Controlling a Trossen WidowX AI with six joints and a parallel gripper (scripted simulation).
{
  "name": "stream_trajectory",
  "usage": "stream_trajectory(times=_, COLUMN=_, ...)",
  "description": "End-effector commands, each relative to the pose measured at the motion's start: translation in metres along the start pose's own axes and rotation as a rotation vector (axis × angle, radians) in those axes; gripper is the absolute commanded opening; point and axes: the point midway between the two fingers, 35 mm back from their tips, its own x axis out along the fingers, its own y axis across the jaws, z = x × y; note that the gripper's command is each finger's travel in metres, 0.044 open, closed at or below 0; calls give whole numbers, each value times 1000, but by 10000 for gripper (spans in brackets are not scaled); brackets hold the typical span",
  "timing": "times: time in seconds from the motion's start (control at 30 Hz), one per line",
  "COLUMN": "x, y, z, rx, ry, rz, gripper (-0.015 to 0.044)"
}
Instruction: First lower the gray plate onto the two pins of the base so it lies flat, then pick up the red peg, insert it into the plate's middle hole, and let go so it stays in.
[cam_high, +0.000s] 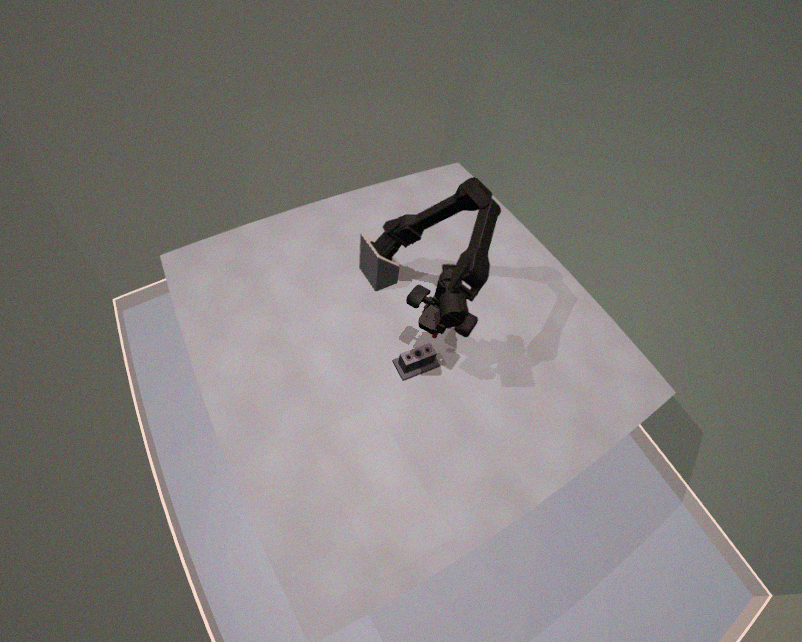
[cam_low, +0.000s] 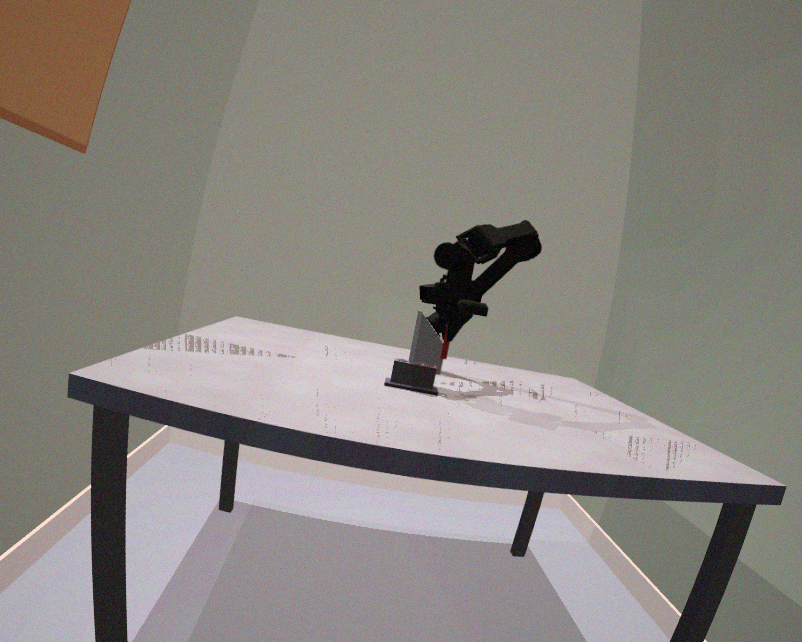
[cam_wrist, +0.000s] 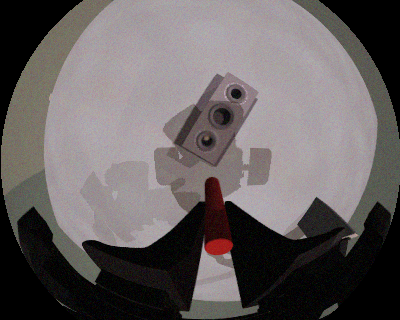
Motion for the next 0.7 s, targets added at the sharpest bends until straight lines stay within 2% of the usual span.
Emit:
stream_trajectory(times=0.0, x=-1, y=0, z=15, rx=-10, ry=-8, rz=1, gripper=0)
stream_trajectory(times=0.67, x=3, y=-11, z=65, rx=-15, ry=-5, rz=5, gripper=0)
